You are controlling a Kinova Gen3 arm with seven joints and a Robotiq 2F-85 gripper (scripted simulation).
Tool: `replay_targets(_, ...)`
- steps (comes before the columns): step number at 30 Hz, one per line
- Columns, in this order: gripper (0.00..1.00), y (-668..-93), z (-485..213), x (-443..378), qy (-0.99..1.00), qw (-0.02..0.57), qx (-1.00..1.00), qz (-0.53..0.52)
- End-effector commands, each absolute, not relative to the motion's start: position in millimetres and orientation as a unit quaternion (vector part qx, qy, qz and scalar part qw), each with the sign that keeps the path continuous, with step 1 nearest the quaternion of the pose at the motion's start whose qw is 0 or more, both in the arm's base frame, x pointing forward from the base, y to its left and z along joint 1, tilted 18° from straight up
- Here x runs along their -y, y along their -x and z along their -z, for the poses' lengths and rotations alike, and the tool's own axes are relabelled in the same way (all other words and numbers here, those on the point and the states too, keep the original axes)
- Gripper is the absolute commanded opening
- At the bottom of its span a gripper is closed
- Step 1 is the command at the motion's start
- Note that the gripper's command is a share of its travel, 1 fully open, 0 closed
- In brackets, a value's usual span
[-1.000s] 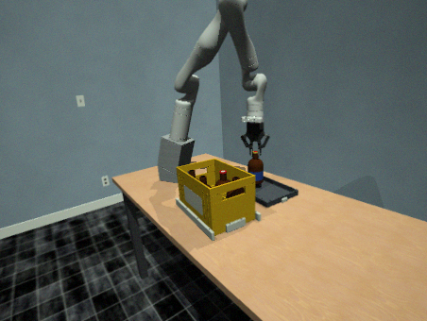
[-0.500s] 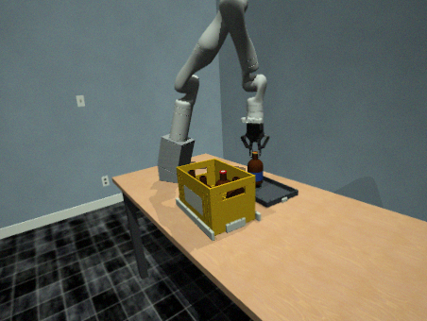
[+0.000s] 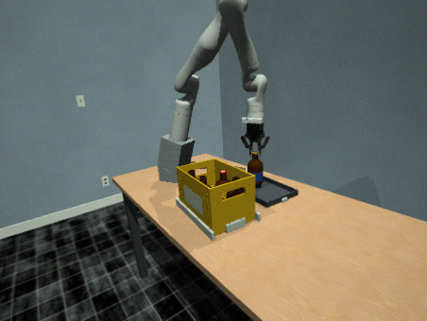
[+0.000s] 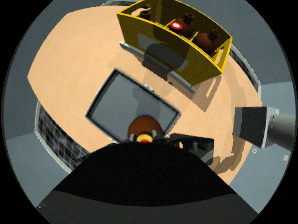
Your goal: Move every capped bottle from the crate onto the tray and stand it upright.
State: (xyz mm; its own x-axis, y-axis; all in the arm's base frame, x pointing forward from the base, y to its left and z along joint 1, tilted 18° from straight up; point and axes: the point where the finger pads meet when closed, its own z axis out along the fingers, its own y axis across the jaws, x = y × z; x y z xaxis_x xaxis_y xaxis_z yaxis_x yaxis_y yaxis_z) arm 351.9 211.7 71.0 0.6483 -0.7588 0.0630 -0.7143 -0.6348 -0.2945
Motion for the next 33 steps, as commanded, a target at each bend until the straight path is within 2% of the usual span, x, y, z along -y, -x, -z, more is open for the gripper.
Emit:
replay_targets(1, 0.0, -352.7, -71.6, -211.5, 0.899, 0.123, -0.41, 0.091)
replay_targets(33, 0.0, -356.2, -67.1, -211.1, 0.899, 0.123, -0.41, 0.091)
